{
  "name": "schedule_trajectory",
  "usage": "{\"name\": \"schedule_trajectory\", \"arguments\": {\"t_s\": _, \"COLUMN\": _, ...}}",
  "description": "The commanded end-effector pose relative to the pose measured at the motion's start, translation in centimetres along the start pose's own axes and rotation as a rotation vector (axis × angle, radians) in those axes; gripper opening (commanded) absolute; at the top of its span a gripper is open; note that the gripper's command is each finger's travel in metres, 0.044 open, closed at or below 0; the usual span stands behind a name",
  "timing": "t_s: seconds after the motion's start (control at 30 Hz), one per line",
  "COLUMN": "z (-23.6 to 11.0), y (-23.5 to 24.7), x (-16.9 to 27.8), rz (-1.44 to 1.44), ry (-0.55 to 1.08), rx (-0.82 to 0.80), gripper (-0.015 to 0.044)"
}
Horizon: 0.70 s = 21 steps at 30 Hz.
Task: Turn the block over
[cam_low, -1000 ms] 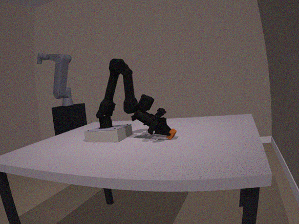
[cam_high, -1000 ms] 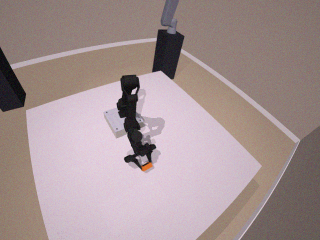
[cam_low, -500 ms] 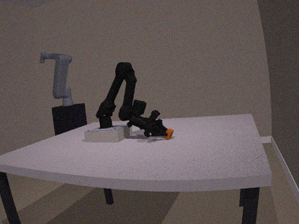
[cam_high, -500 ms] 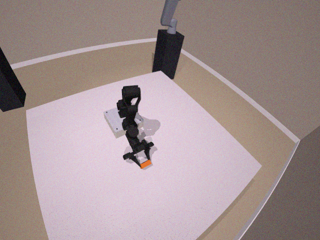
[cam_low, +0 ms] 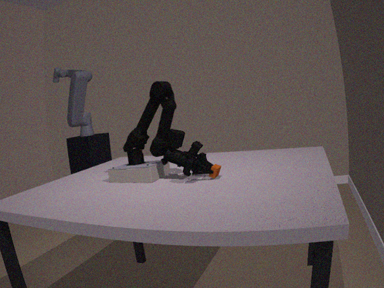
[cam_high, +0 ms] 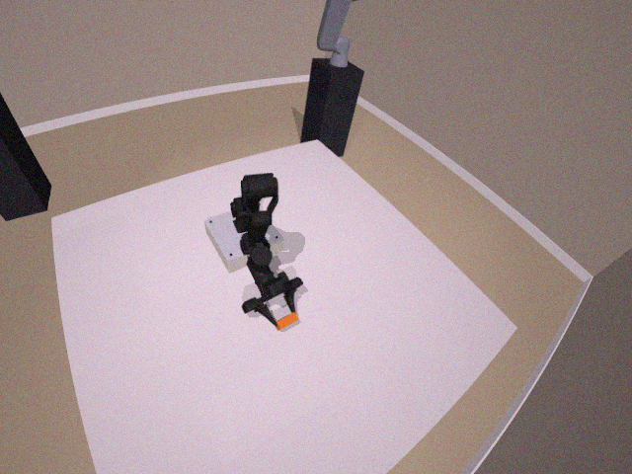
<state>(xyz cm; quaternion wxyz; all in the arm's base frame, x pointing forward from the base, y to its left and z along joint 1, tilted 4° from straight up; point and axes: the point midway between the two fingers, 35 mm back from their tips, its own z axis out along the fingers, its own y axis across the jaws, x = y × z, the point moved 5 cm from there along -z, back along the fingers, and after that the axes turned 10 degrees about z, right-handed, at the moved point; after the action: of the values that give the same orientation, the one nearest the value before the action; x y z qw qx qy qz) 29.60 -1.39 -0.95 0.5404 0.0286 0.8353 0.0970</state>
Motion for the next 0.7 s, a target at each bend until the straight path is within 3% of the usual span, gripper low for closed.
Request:
{"name": "schedule_trajectory", "arguments": {"t_s": 0.0, "z": -0.03, "y": 0.04, "x": 0.1, "rz": 0.007, "ry": 0.001, "rx": -0.005, "gripper": 0.0}}
{"name": "schedule_trajectory", "arguments": {"t_s": 0.1, "z": -0.03, "y": 0.04, "x": 0.1, "rz": 0.007, "ry": 0.001, "rx": -0.005, "gripper": 0.0}}
{"name": "schedule_trajectory", "arguments": {"t_s": 0.67, "z": -0.03, "y": 0.04, "x": 0.1, "rz": 0.007, "ry": 0.001, "rx": -0.005, "gripper": 0.044}}
